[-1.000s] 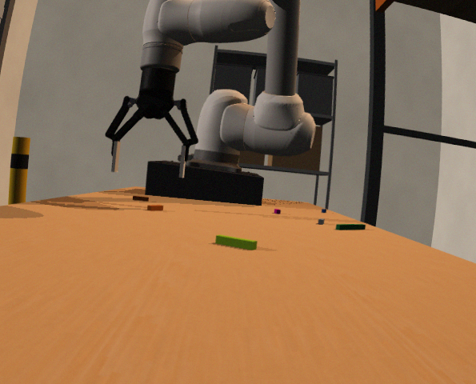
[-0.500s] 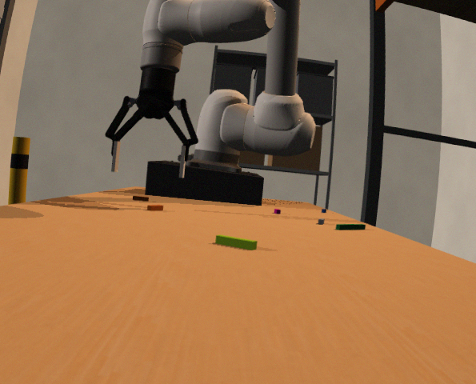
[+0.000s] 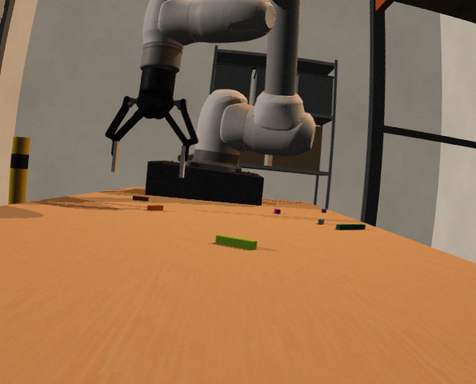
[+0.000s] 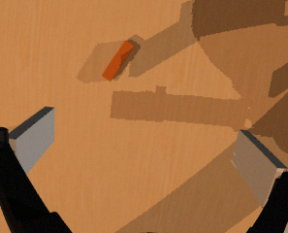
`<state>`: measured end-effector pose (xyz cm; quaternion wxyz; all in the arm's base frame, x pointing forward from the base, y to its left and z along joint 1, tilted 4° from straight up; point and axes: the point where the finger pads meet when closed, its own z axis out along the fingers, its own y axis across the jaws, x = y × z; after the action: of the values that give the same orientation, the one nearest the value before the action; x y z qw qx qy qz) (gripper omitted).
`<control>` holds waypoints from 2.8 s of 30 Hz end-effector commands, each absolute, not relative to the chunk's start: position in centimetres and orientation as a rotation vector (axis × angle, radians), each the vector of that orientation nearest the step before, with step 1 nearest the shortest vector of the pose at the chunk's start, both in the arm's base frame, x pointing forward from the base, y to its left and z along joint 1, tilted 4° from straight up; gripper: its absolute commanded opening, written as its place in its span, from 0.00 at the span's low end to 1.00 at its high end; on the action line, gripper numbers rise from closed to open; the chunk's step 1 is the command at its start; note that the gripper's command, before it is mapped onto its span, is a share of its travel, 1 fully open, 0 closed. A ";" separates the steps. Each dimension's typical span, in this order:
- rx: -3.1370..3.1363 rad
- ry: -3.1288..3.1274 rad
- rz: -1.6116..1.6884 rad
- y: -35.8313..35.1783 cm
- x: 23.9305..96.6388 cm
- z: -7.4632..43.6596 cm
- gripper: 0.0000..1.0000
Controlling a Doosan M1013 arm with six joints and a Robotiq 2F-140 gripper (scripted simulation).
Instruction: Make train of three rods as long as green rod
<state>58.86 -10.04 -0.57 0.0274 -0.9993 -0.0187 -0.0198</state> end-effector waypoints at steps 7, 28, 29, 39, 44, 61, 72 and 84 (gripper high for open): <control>-3.088 -0.056 -0.058 -10.1 59.1 -0.4 1.00; -3.017 -0.692 -0.074 -1.6 77.4 1.3 1.00; -3.010 -0.724 -0.074 -1.0 78.2 1.4 1.00; -2.932 -1.009 -0.081 5.0 85.3 1.8 1.00; -2.878 -1.161 -0.084 8.8 88.7 1.9 1.00; -2.847 -1.241 -0.085 10.9 90.3 1.9 1.00; -2.847 -1.241 -0.085 10.9 90.3 1.9 1.00; -2.847 -1.241 -0.085 10.9 90.3 1.9 1.00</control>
<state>90.18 10.83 1.78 0.0190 -0.9184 -0.3942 -0.0286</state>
